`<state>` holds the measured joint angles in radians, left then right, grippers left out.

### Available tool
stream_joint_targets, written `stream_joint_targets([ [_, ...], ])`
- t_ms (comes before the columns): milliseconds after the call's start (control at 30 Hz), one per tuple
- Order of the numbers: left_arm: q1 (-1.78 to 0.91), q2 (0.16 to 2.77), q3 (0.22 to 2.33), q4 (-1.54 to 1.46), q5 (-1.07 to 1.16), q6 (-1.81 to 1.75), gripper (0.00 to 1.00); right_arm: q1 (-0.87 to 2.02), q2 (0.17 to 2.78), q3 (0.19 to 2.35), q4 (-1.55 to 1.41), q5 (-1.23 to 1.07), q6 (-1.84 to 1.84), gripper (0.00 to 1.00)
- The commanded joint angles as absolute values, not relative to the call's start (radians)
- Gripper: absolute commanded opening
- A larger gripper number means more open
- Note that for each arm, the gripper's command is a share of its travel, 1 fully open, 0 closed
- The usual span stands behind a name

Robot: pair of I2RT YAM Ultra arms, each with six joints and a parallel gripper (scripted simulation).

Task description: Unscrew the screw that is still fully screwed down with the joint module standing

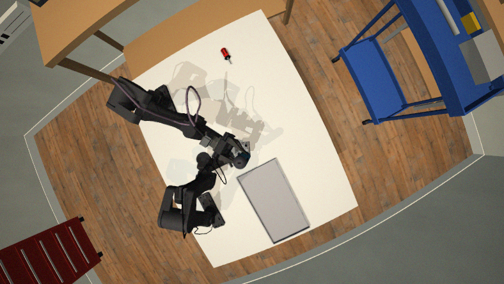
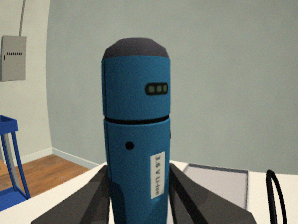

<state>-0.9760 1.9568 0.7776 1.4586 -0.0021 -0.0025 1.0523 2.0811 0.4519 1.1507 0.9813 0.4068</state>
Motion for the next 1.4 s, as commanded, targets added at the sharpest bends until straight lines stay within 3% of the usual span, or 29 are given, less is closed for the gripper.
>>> stream_joint_targets([
  [0, -0.984, 1.901, 0.825, 1.532, -0.007, 0.001, 0.42, 1.051, 2.075, 0.455, 1.164, 0.983, 0.407, 0.59],
  [1367, -0.993, 1.829, 0.825, 1.45, -0.016, 0.005, 0.42, 1.051, 2.075, 0.455, 1.164, 0.983, 0.407, 0.59],
])
